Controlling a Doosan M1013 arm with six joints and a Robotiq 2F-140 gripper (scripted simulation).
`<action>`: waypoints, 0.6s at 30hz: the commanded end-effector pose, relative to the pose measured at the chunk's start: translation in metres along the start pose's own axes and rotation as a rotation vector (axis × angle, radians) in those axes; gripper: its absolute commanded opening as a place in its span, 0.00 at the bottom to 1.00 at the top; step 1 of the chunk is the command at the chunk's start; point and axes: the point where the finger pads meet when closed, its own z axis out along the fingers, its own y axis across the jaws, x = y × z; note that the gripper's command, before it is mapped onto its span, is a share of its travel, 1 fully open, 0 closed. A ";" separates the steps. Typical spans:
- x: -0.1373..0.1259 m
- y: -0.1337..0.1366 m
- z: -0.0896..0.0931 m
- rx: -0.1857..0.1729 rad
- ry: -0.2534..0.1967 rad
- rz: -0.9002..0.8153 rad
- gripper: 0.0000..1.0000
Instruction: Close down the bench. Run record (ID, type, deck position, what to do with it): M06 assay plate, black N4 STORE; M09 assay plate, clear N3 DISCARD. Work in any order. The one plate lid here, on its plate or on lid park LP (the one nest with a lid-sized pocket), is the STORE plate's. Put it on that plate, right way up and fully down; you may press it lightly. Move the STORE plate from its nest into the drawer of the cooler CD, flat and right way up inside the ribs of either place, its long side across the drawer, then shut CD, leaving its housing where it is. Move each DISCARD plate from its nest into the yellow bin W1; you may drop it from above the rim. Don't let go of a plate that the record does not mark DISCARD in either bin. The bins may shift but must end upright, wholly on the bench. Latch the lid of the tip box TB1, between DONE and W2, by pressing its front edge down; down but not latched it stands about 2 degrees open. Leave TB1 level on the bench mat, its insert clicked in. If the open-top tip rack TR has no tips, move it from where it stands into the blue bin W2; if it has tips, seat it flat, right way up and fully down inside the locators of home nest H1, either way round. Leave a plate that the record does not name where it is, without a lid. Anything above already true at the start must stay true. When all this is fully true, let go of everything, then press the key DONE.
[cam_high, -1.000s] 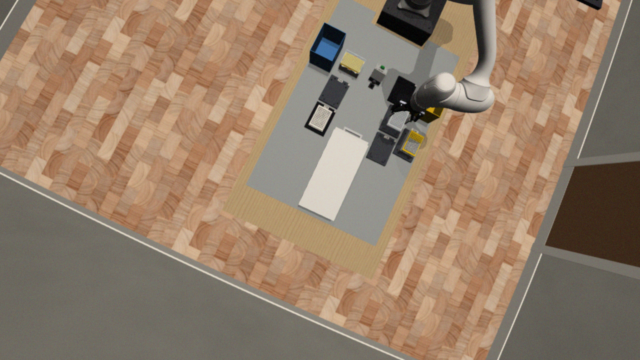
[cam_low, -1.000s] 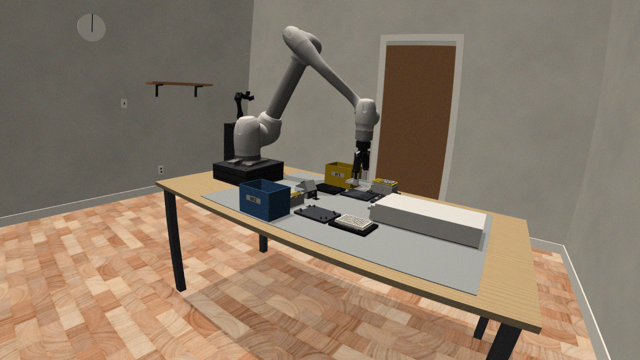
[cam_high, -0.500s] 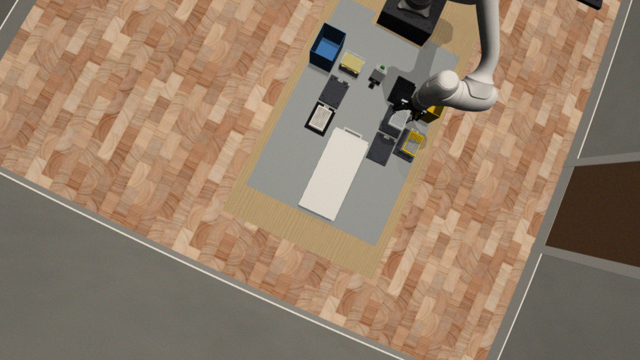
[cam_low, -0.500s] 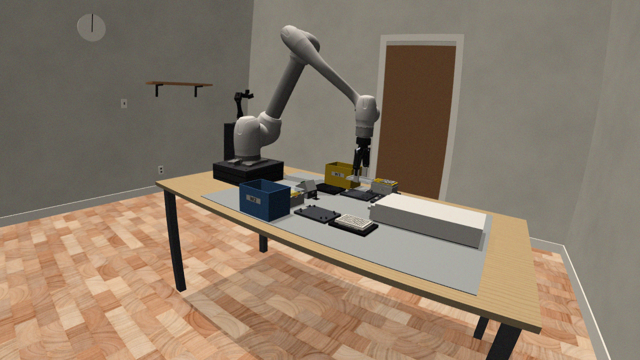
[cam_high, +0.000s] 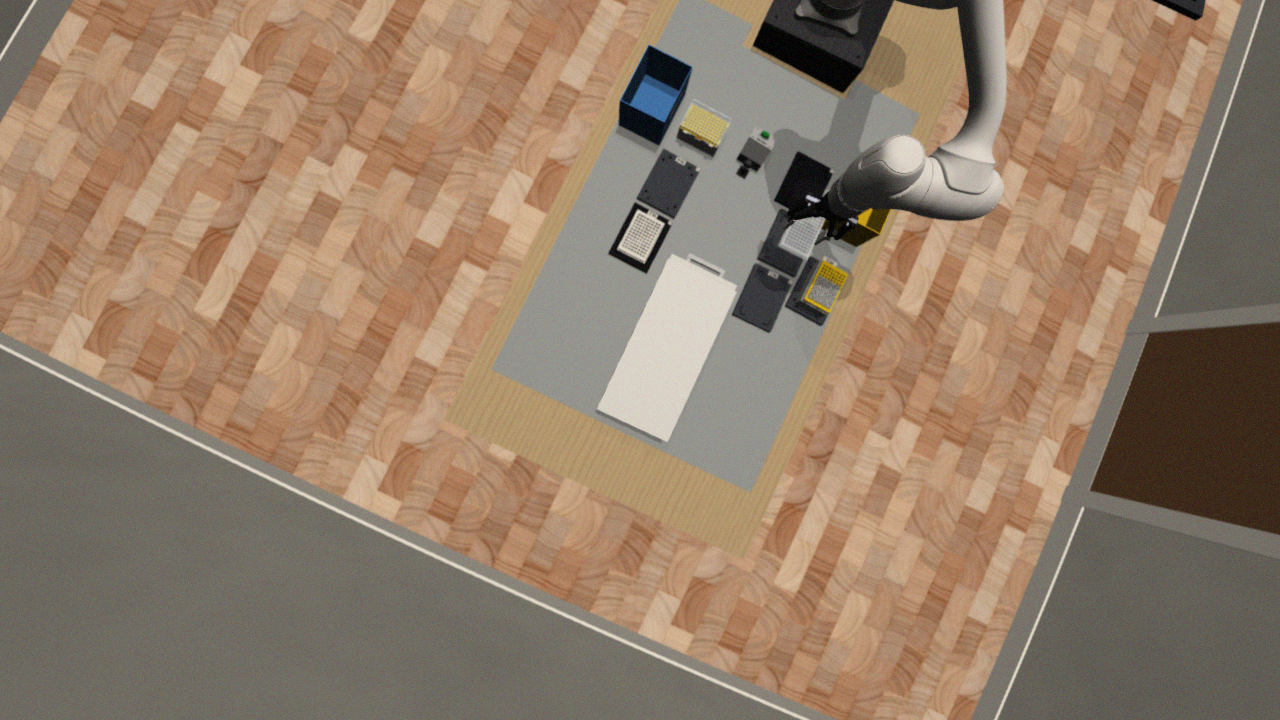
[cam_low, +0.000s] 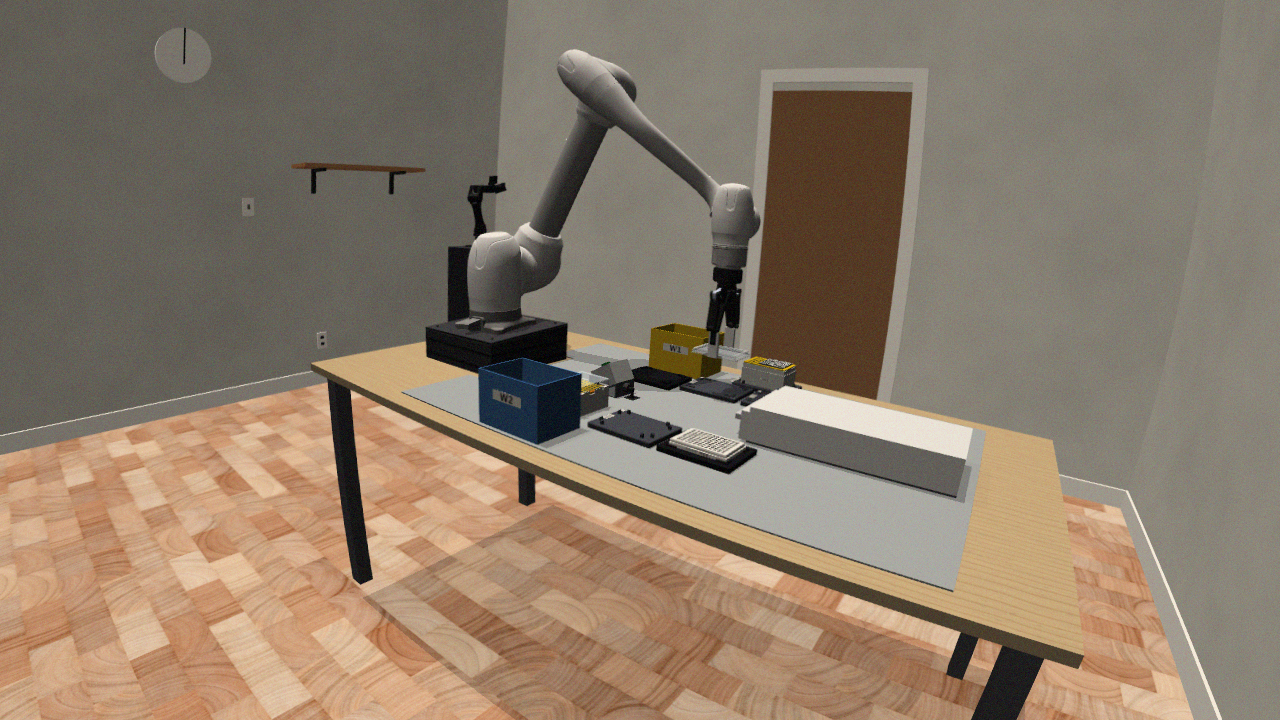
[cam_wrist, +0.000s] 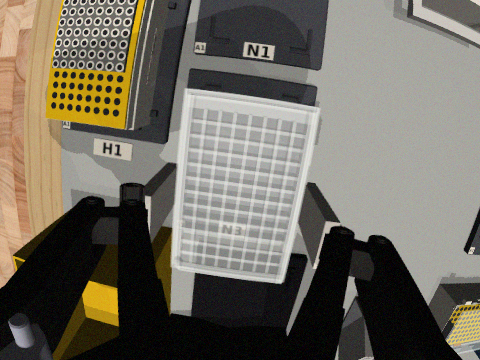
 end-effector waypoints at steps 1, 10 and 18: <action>0.000 0.000 -0.005 0.000 0.000 0.000 0.00; 0.000 0.000 -0.017 0.000 0.000 0.000 0.00; 0.000 0.000 -0.025 0.000 0.000 0.000 0.00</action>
